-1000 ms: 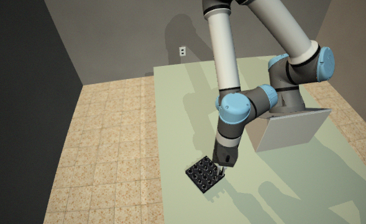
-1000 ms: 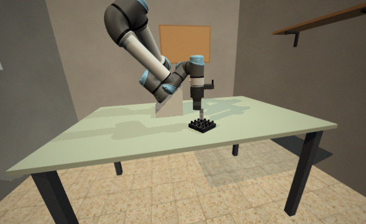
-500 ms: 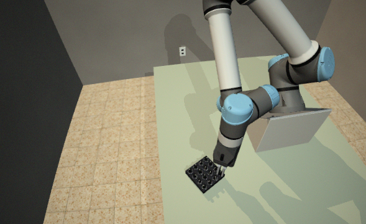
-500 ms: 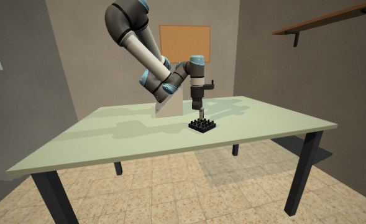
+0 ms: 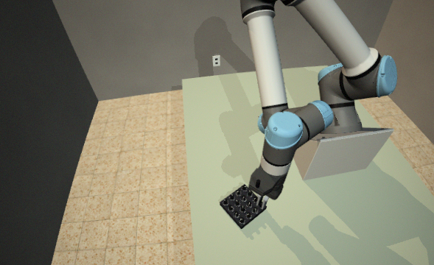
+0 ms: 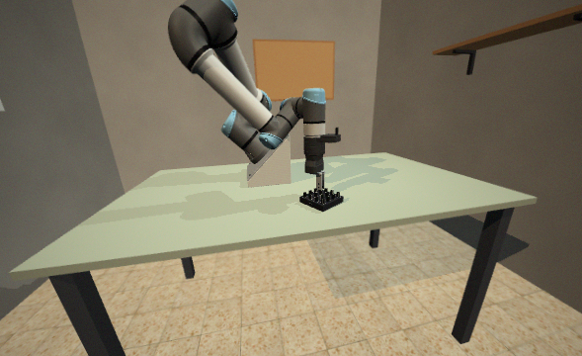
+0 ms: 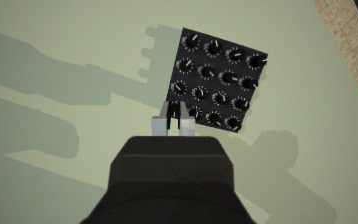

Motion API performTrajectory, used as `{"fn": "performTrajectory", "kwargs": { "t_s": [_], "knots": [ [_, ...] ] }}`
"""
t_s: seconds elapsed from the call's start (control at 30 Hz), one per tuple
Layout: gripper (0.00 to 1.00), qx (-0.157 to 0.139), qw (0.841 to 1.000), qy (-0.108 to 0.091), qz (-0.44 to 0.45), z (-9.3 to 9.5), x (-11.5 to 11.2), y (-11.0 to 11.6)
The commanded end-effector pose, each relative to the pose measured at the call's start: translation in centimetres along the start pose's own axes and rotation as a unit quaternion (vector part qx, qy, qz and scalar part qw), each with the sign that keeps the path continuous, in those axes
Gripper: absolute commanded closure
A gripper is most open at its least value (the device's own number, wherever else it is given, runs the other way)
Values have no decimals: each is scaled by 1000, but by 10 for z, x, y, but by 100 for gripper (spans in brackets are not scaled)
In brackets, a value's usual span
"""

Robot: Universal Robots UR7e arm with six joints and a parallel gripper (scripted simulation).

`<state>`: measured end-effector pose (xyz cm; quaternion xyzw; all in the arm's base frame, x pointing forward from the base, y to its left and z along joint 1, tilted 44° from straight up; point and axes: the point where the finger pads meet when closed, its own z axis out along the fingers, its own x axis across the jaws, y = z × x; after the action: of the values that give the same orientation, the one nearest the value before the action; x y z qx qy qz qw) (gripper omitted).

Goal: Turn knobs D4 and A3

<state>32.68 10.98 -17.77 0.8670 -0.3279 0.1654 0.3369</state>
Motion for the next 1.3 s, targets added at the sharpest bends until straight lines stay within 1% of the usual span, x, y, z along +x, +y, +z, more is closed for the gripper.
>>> {"fn": "performTrajectory", "kwargs": {
  "t_s": [0.0,0.17,0.67,1.27],
  "knots": [
    [70,-1,999,1,37,0,0,0],
    [70,-1,998,1,67,0,0,0],
    [70,-1,993,1,119,0,0,0],
    [70,-1,990,1,138,0,0,0]
  ]
}}
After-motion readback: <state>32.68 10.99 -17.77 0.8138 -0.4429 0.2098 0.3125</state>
